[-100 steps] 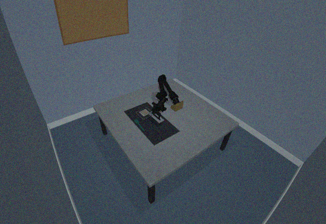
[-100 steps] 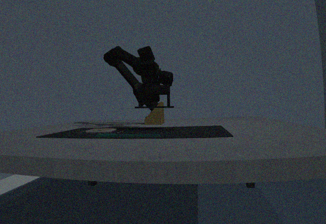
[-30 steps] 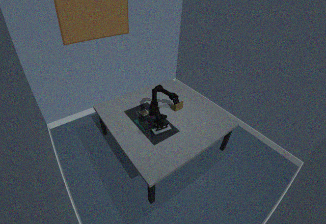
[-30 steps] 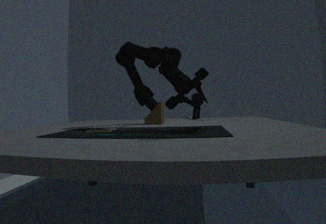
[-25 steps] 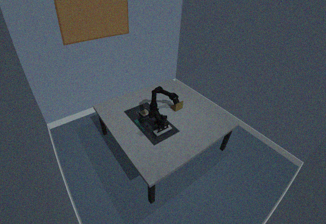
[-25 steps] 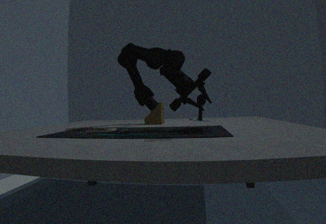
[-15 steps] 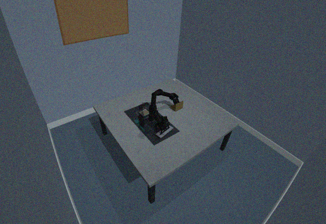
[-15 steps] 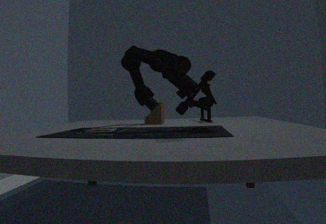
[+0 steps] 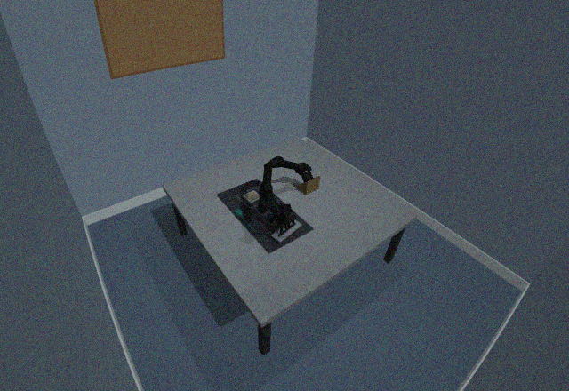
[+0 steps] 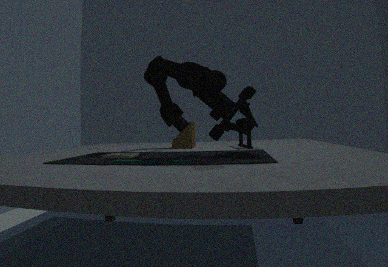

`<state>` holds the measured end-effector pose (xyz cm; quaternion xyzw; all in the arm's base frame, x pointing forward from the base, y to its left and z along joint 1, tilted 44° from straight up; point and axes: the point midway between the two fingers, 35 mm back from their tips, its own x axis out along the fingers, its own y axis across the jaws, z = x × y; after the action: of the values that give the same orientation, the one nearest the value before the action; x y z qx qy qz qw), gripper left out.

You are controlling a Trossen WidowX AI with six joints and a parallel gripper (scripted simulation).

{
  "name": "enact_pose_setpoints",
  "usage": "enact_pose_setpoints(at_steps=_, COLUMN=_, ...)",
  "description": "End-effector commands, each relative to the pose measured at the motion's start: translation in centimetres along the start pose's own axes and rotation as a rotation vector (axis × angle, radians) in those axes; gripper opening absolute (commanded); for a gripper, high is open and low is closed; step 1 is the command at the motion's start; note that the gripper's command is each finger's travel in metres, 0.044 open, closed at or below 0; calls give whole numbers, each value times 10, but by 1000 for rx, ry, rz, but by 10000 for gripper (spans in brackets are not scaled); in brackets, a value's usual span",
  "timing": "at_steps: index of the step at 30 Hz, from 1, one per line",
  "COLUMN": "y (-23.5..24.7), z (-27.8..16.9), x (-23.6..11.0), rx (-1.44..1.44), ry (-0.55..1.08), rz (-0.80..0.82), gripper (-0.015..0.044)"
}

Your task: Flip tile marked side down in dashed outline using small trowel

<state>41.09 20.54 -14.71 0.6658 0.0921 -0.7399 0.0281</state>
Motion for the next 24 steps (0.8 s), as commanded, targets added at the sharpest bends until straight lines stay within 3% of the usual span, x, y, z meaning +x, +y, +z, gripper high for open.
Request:
enact_pose_setpoints(at_steps=1, y=1, z=0, x=3, rx=-8, ry=1, rz=-9, gripper=0)
enact_pose_setpoints(at_steps=14, y=15, z=0, x=15, rx=-8, ry=1, rz=-8, gripper=0)
enact_pose_setpoints(at_steps=24, y=15, z=0, x=15, rx=-8, ry=1, rz=-8, gripper=263)
